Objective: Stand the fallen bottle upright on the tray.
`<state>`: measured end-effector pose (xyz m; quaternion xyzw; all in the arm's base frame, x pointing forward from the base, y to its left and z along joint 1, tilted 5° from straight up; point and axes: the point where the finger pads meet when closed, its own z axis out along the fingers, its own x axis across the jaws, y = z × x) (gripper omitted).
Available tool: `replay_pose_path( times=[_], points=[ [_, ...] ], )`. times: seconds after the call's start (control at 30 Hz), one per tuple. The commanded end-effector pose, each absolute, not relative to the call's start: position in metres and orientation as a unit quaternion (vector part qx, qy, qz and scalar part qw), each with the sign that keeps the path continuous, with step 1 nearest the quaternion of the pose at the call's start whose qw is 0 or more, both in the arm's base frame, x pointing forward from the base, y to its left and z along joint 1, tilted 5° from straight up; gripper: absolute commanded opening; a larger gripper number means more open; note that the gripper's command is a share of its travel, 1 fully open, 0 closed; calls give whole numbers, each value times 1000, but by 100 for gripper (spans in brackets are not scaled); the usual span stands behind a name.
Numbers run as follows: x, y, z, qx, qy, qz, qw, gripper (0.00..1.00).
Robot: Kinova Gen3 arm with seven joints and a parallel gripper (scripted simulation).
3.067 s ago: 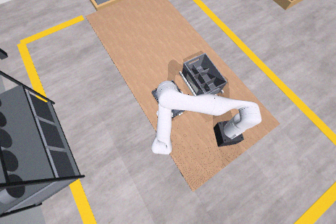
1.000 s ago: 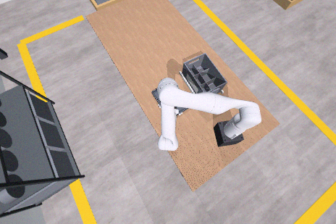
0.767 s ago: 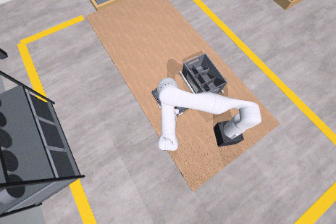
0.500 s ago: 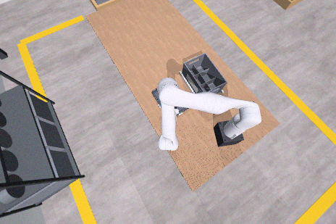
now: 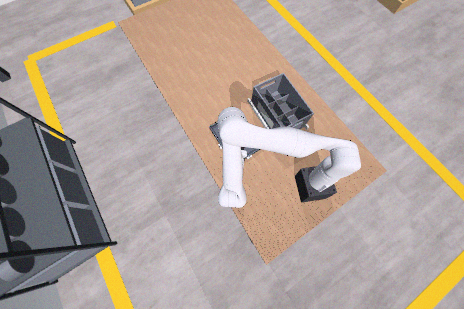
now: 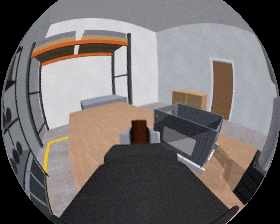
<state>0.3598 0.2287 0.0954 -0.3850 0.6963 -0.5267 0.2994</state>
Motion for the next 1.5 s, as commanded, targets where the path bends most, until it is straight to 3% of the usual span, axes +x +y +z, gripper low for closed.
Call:
replay_pose_path(
  times=[0.0,1.47],
  points=[
    [361,229,96,-383,698,-523,302,0],
    [362,230,85,-381,700,-522,303,0]
  ],
)
